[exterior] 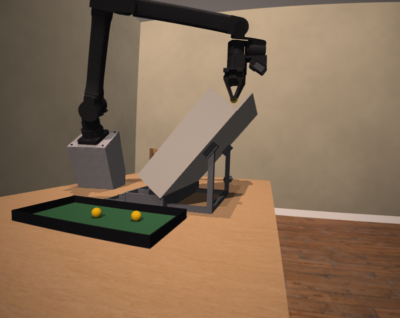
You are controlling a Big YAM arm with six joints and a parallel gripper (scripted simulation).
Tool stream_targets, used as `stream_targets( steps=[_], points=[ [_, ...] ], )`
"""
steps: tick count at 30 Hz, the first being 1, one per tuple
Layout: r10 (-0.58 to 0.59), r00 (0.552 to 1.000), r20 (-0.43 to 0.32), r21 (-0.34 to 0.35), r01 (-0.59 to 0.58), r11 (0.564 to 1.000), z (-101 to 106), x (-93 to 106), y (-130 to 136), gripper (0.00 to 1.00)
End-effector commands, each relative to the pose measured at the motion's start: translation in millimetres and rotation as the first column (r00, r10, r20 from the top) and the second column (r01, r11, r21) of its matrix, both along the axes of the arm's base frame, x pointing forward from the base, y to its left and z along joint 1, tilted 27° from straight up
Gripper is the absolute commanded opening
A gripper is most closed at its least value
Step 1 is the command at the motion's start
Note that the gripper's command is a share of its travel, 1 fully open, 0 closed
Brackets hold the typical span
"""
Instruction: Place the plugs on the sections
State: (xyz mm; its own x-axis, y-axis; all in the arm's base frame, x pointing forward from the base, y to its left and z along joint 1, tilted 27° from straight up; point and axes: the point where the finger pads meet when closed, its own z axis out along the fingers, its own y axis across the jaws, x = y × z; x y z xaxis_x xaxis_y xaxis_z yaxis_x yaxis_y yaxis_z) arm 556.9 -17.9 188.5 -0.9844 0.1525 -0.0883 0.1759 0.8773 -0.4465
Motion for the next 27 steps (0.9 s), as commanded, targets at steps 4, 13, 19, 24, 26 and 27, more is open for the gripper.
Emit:
stream_targets(
  steps=[4,13,19,24,26,27],
  points=[
    [0.011,0.997,0.072,0.006,-0.011,1.000,28.2,15.2,0.3,0.00],
    [0.011,0.997,0.072,0.006,-0.011,1.000,28.2,15.2,0.3,0.56],
    [0.011,0.997,0.072,0.006,-0.011,1.000,28.2,15.2,0.3,0.56],
    [0.011,0.997,0.072,0.006,-0.011,1.000,28.2,15.2,0.3,0.56],
    [0.011,0.997,0.072,0.006,-0.011,1.000,28.2,15.2,0.3,0.56],
    [0.011,0.997,0.072,0.006,-0.011,1.000,28.2,15.2,0.3,0.56]
  ],
)
